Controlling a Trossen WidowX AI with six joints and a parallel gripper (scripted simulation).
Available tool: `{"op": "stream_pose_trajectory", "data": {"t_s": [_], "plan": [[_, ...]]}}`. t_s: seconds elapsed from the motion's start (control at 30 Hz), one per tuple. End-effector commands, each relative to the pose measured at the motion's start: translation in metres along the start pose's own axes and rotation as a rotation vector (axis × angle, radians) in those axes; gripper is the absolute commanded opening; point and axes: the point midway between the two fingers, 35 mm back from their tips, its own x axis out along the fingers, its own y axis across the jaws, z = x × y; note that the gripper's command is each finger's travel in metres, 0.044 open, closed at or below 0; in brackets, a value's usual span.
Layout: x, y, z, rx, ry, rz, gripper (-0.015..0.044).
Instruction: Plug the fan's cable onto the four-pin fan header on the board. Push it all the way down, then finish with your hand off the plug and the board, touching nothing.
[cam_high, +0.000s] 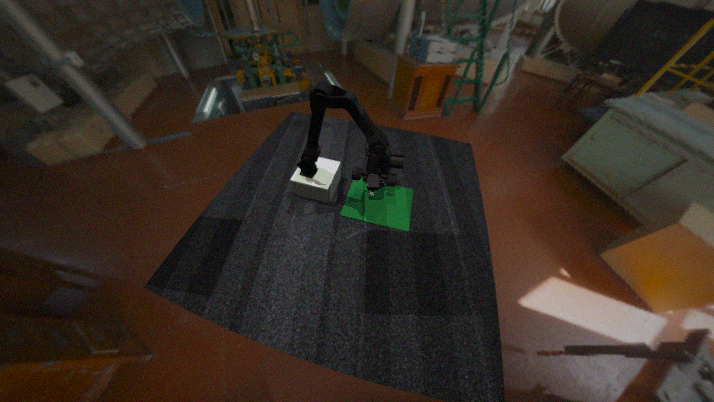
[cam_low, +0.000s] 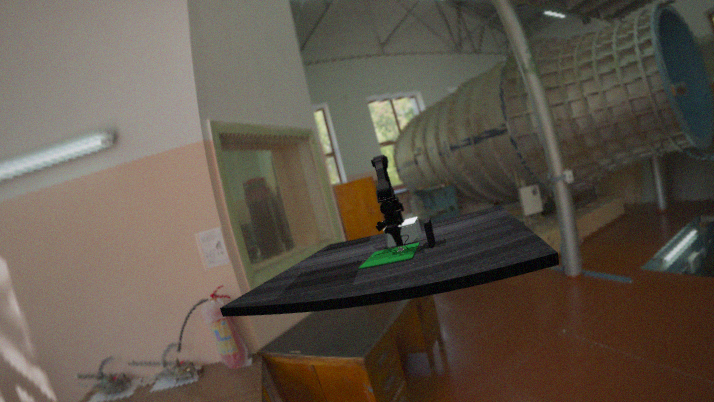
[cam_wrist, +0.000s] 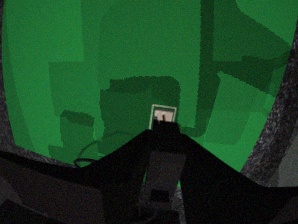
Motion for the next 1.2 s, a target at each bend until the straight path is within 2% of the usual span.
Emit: {"op": "stream_pose_trajectory", "data": {"t_s": [0.0,1.17], "plan": [[0.001,0.0,0.001,-0.006,-0.004,0.001,0.0],[0.011,0.0,0.0,-0.007,-0.004,0.001,0.0]]}}
